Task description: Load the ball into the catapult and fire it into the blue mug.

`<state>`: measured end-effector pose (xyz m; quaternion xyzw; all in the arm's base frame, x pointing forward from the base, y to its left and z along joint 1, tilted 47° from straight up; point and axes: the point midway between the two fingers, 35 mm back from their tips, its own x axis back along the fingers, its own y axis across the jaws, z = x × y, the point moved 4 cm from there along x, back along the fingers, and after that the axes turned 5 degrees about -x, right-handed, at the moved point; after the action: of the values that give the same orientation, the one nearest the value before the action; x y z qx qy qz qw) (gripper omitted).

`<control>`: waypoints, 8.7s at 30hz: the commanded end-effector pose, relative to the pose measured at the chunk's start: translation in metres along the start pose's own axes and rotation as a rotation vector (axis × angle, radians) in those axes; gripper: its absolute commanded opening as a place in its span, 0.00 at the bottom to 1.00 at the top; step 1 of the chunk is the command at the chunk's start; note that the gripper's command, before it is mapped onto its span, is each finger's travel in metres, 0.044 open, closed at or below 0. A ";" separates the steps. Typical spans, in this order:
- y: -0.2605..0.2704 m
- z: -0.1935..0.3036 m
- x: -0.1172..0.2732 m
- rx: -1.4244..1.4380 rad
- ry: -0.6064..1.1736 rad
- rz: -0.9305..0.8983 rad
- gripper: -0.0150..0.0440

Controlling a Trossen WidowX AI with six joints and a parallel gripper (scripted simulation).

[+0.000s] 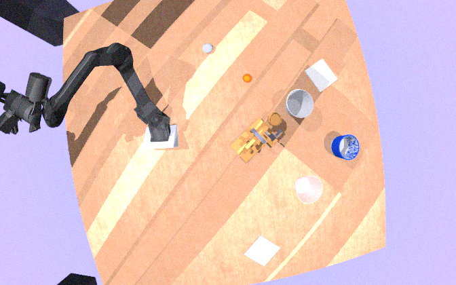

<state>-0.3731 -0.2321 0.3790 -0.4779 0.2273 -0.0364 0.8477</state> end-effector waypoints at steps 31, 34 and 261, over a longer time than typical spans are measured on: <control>-0.051 -0.164 0.255 0.113 -1.070 0.257 1.00; -0.050 -0.171 0.285 0.131 -1.172 0.266 1.00; 0.296 0.254 0.732 2.426 -2.598 0.094 0.48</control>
<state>0.3422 -0.0735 -0.0118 -0.6452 0.6639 -0.2191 -0.3082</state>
